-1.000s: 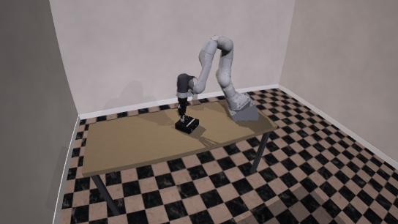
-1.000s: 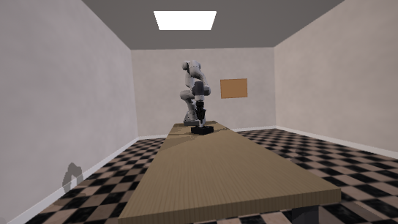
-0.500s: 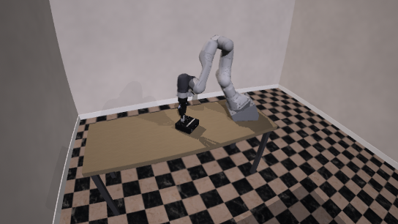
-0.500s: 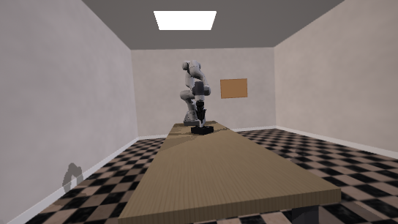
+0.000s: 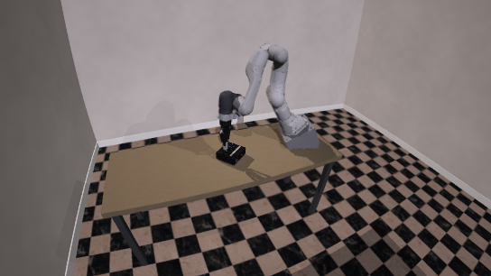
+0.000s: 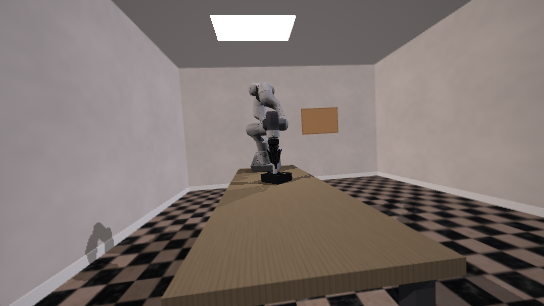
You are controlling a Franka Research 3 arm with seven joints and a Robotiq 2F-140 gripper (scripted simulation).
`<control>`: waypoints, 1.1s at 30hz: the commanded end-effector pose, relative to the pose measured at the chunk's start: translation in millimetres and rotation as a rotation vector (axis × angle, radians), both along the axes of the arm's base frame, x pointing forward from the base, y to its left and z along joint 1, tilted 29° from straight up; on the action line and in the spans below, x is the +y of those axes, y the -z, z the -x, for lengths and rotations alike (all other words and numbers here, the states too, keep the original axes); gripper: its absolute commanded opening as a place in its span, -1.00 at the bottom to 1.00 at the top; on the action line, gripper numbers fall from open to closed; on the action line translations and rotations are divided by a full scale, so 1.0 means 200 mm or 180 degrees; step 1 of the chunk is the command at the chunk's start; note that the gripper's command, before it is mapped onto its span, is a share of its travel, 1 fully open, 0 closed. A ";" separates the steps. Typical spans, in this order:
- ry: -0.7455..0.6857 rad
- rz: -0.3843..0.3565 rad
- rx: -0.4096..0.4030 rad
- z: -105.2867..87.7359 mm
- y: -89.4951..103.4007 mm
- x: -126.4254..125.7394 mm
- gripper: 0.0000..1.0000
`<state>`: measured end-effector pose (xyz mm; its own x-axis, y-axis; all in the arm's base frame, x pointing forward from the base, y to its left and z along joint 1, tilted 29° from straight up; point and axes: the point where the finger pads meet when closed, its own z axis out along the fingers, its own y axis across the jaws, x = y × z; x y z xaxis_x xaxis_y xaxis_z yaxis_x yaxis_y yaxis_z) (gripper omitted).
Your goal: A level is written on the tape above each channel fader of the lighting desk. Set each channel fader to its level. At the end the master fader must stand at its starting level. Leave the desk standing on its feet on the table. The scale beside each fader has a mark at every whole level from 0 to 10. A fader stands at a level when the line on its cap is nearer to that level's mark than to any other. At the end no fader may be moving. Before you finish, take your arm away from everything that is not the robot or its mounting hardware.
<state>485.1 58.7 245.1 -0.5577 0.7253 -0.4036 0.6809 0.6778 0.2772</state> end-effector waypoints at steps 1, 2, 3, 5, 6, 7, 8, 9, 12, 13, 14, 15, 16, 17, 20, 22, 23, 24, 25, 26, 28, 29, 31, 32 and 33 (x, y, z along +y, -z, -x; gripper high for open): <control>0.0002 -0.0008 -0.0001 0.00 0.00 0.01 -1.00; 0.0002 -0.0008 -0.0001 0.00 0.00 0.01 -1.00; 0.0002 -0.0008 -0.0001 0.00 0.00 0.01 -1.00; 0.0002 -0.0008 -0.0001 0.00 0.00 0.01 -1.00; 0.0002 -0.0008 -0.0001 0.00 0.00 0.01 -1.00; 0.0002 -0.0008 -0.0001 0.00 0.00 0.01 -1.00; 0.0002 -0.0008 -0.0001 0.01 0.01 0.01 -1.00; 0.0002 -0.0008 -0.0001 0.01 0.01 0.01 -1.00; 0.0002 -0.0008 -0.0001 0.01 0.01 0.01 -1.00; 0.0002 -0.0008 -0.0001 0.01 0.01 0.01 -1.00; 0.0002 -0.0008 -0.0001 0.01 0.01 0.02 -1.00; 0.0002 -0.0008 -0.0001 0.01 0.01 0.02 -1.00; 0.0002 -0.0008 -0.0001 0.01 0.01 0.02 -1.00; 0.0002 -0.0008 -0.0001 0.01 0.01 0.02 -1.00; 0.0002 -0.0008 -0.0001 0.01 0.01 0.02 -1.00; 0.0002 -0.0008 -0.0001 0.01 0.01 0.02 -1.00; 0.0002 -0.0008 -0.0001 0.01 0.01 0.02 -1.00; 0.0002 -0.0008 -0.0001 0.01 0.01 0.02 -1.00; 0.0002 -0.0008 -0.0001 0.01 0.01 0.02 -1.00; 0.0002 -0.0008 -0.0001 0.01 0.01 0.02 -1.00; 0.0002 -0.0008 -0.0001 0.01 0.01 0.02 -1.00; 0.0002 -0.0008 -0.0001 0.01 0.01 0.02 -1.00; 0.0002 -0.0008 -0.0001 0.01 0.01 0.02 -1.00; 0.0002 -0.0008 -0.0001 0.01 0.01 0.02 -1.00; 0.0002 -0.0008 -0.0001 0.01 0.01 0.02 -1.00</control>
